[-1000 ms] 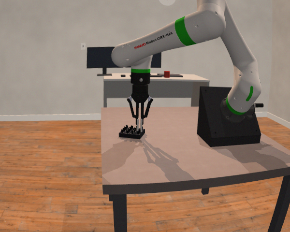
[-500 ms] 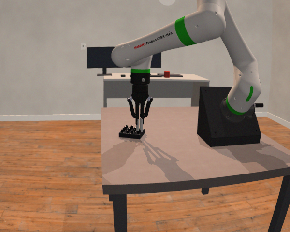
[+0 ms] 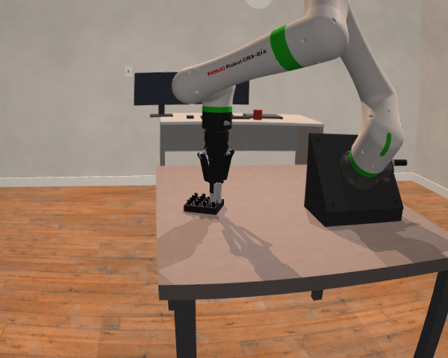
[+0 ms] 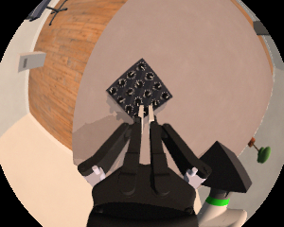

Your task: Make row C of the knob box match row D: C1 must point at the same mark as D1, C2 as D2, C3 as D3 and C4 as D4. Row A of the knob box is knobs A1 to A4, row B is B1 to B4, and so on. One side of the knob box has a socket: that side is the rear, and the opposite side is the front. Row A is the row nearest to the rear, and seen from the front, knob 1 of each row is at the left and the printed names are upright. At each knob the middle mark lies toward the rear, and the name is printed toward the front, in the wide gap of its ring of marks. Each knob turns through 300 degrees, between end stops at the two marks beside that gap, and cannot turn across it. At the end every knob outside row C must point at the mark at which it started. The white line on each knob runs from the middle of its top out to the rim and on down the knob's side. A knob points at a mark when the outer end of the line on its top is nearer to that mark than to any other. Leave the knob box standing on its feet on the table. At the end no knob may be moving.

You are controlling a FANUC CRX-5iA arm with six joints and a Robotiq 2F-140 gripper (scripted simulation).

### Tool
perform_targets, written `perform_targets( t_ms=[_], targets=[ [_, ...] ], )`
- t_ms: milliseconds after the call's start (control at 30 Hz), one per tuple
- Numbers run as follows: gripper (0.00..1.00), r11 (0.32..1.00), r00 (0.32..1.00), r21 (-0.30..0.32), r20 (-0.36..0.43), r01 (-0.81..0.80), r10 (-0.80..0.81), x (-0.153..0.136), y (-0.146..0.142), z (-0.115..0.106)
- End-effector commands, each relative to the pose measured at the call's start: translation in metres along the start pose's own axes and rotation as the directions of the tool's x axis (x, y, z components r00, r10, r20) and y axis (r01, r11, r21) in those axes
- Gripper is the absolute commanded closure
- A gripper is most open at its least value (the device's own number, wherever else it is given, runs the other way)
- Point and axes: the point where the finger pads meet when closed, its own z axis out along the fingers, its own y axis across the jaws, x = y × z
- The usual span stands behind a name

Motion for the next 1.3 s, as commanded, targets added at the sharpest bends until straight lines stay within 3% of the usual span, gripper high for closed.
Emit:
perform_targets(
  t_ms=[0,333,633,1267],
  targets=[
    [0.95,0.997,0.997,0.002,0.000,0.083,-0.083,0.0002,0.0000,-0.0002],
    [0.95,0.956,0.956,0.002,0.000,0.294,-0.294,0.0002,0.0000,-0.0002],
    [0.95,0.925,0.925,0.002,-0.001,0.381,-0.381,0.0002,0.0000,-0.0002],
    [0.95,0.907,0.907,0.002,-0.001,0.422,-0.422,0.0002,0.0000,-0.0002]
  ],
)
